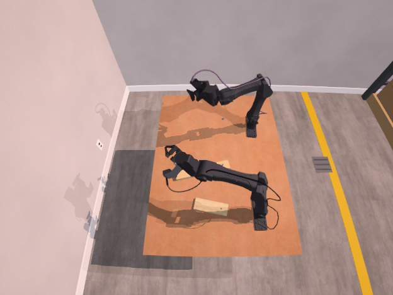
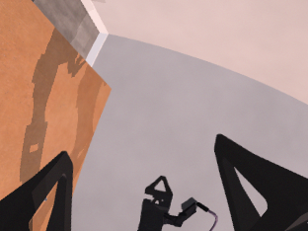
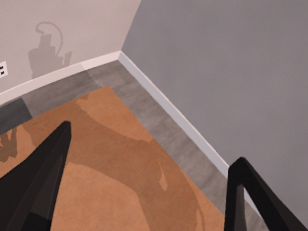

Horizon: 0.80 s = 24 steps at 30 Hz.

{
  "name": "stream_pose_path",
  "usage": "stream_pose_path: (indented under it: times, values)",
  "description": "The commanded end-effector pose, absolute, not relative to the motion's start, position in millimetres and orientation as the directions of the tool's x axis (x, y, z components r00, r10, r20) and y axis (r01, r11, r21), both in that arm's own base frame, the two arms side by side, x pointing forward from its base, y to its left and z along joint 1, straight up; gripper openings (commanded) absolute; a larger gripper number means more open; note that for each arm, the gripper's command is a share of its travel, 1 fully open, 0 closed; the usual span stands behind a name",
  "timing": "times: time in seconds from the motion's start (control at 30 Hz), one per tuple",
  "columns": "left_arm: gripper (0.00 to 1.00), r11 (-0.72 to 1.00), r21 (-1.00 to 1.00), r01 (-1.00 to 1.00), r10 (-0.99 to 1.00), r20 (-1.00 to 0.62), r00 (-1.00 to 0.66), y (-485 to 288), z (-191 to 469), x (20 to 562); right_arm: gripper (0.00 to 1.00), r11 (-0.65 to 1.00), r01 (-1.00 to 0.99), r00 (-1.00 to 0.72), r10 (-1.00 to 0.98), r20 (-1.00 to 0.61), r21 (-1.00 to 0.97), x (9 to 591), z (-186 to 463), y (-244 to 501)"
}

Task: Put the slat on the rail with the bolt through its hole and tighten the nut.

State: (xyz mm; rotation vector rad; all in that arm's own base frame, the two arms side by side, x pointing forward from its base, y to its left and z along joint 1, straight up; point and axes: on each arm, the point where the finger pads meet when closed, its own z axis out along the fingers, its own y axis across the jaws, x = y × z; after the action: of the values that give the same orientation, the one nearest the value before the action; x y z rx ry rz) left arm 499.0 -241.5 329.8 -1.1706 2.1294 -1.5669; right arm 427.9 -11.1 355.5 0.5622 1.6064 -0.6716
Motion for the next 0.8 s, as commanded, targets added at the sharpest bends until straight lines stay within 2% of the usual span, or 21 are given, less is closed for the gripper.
stream_pose_path:
  times: [0.0, 0.53, 0.63, 0.77]
  values:
    - [1.0, 0.095, -0.894, -0.437, -0.72, 0.242, -0.651, -241, 337, 498, 1.0, 0.712, 0.695, -0.124, -0.011, -0.992, -0.095, 427, 360, -11]
    - [1.0, 0.095, -0.894, -0.437, -0.72, 0.242, -0.651, -241, 337, 498, 1.0, 0.712, 0.695, -0.124, -0.011, -0.992, -0.095, 427, 360, -11]
    - [1.0, 0.117, -0.914, -0.388, -0.739, 0.181, -0.649, -228, 343, 497, 1.0, 0.725, 0.681, -0.131, -0.012, -0.991, -0.099, 424, 359, -18]
    - [1.0, 0.223, -0.943, -0.247, -0.761, -0.01, -0.648, -202, 356, 492, 1.0, 0.777, 0.623, -0.126, -0.005, -0.992, -0.083, 425, 363, -22]
